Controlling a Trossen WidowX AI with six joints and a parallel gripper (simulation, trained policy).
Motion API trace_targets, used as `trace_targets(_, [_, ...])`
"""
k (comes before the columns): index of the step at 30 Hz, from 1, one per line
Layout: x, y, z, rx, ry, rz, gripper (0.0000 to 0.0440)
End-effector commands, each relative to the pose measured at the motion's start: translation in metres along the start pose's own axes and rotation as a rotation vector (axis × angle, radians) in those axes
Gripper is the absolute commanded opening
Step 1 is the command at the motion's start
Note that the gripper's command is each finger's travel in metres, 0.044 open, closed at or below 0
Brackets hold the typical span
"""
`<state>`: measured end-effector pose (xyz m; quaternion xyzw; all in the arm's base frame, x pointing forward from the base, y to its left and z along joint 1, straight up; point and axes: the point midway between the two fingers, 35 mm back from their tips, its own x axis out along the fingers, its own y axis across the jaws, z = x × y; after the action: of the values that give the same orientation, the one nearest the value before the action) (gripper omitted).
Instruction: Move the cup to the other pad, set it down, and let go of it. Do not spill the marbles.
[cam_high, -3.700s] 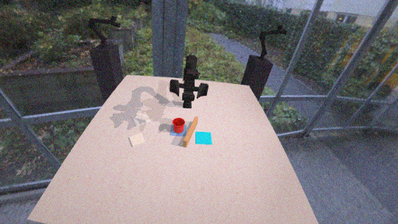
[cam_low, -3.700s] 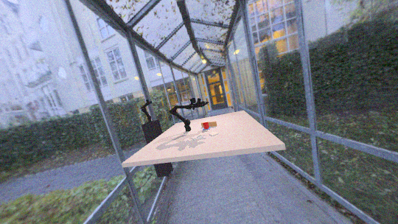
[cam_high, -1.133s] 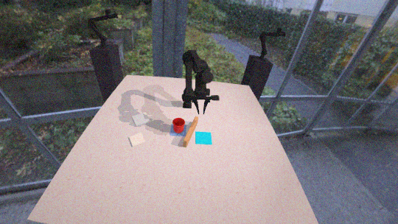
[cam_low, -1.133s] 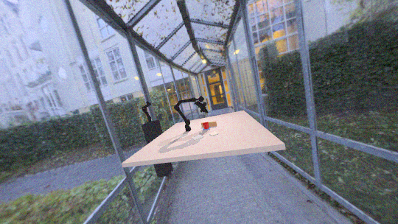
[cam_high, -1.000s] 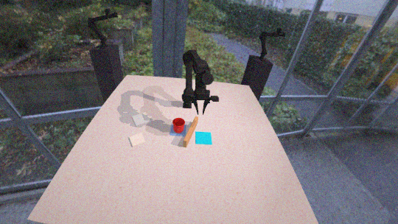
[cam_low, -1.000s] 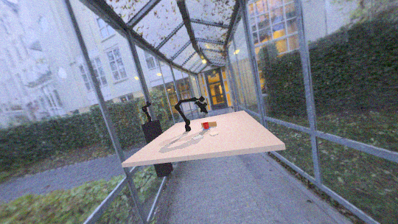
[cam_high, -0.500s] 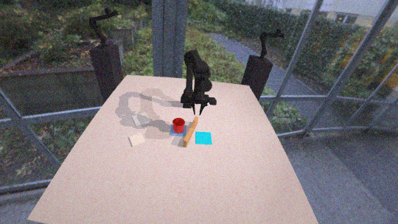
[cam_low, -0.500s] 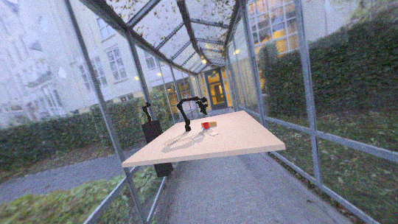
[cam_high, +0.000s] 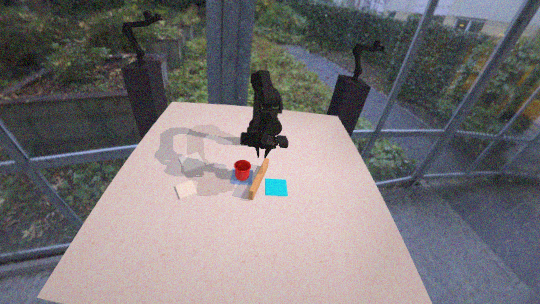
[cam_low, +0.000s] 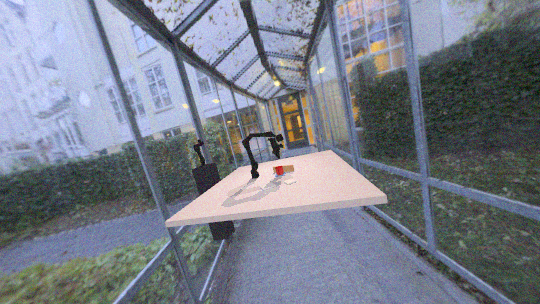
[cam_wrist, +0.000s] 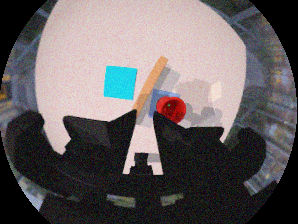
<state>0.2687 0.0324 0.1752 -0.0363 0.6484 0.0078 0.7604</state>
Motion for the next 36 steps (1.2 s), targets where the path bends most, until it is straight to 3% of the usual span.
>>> trace_targets(1, [0.010, -0.007, -0.003, -0.023, 0.055, -0.018, 0.0121])
trace_targets(18, [0.050, -0.031, -0.018, -0.093, 0.166, -0.041, 0.0158])
trace_targets(36, [0.107, -0.044, -0.036, -0.219, 0.222, -0.017, 0.0168])
